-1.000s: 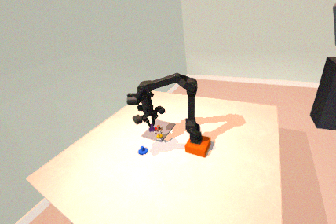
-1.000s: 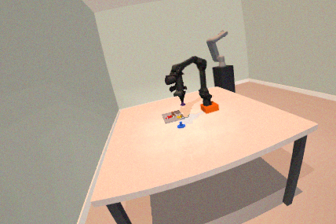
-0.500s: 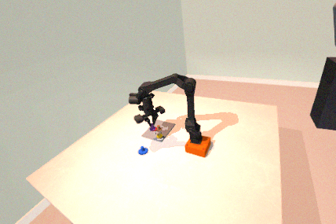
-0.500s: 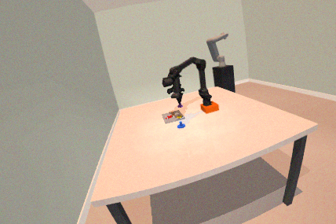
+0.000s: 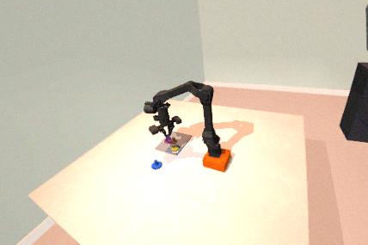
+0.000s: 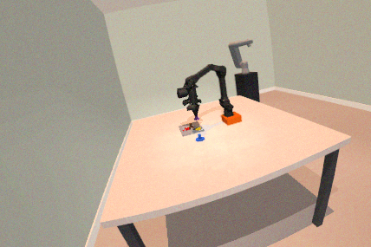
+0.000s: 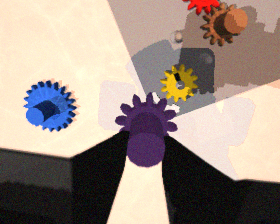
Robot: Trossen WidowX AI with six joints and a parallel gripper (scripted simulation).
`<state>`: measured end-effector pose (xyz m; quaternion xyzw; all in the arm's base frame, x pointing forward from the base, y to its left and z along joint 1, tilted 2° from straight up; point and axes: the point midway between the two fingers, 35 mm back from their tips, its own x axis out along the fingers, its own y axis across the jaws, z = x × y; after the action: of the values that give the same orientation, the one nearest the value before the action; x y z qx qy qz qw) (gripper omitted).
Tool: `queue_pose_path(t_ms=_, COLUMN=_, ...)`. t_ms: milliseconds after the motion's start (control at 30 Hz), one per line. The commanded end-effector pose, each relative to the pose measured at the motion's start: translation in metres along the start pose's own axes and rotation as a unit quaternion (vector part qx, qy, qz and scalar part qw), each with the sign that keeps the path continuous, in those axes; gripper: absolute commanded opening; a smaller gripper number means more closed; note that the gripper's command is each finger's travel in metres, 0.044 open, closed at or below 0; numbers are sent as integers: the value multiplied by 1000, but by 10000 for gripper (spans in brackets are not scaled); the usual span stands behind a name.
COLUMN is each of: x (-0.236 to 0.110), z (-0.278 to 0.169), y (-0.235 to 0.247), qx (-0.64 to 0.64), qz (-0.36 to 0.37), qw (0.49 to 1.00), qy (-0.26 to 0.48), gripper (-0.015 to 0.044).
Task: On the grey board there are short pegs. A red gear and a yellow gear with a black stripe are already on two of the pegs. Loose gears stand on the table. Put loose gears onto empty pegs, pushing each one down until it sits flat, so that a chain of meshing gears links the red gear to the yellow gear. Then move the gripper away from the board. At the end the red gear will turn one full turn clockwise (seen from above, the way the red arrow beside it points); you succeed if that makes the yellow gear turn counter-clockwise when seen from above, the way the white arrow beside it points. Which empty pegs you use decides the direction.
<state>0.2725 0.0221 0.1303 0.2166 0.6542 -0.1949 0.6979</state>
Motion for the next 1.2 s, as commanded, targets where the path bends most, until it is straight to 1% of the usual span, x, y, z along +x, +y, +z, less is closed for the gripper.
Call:
queue_pose_path(t_ms=0, x=7, z=4, y=-4, qx=-1, qz=-2, qw=1000, qy=5, gripper=0)
queue_pose_path(t_ms=1167, x=46, z=45, y=-58, qx=-3, qz=-4, qw=1000, qy=4, gripper=0)
